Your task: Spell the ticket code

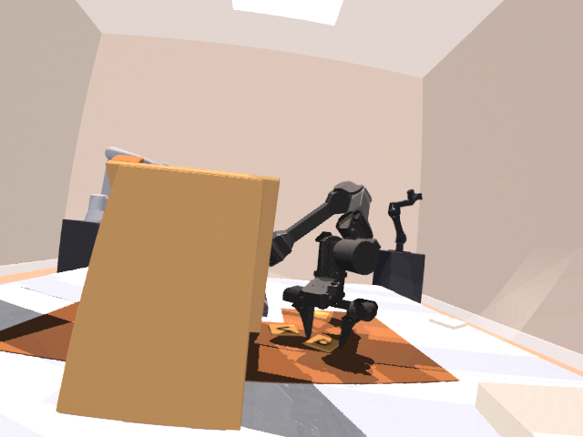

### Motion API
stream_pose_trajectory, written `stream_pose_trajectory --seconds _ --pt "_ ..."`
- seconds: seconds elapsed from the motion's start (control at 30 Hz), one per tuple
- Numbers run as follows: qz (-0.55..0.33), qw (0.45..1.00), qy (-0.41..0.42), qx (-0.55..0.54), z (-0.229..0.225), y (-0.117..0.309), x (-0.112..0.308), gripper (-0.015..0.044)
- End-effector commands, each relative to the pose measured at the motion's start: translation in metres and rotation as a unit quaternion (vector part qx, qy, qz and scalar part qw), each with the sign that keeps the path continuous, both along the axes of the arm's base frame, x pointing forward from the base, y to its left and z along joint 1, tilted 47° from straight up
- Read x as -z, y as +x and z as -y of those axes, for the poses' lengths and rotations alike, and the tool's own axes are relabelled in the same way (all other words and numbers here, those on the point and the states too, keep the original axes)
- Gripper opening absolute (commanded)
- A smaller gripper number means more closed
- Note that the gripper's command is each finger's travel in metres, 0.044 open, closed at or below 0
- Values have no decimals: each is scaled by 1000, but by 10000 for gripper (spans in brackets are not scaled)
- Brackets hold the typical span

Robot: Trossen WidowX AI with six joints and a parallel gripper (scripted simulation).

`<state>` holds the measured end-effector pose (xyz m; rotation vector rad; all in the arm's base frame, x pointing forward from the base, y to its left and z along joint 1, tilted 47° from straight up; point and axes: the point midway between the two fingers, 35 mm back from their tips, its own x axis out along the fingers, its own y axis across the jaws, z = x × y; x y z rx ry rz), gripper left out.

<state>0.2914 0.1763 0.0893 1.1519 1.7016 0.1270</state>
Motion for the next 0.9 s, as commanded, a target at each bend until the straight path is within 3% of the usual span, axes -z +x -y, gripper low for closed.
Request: stream_pose_trajectory --seconds 0.0,0.1,0.13,0.53,0.83,0.87 --pt "-2 1000 -1 3 0 0 1 340" --pt "-2 1000 -1 3 0 0 1 340" --pt "-2 1000 -1 3 0 0 1 314" --pt "-2 1000 -1 3 0 0 1 234" --pt "-2 1000 -2 3 5 0 -3 0" --pt "-2 1000 -2 3 6 0 -4 0"
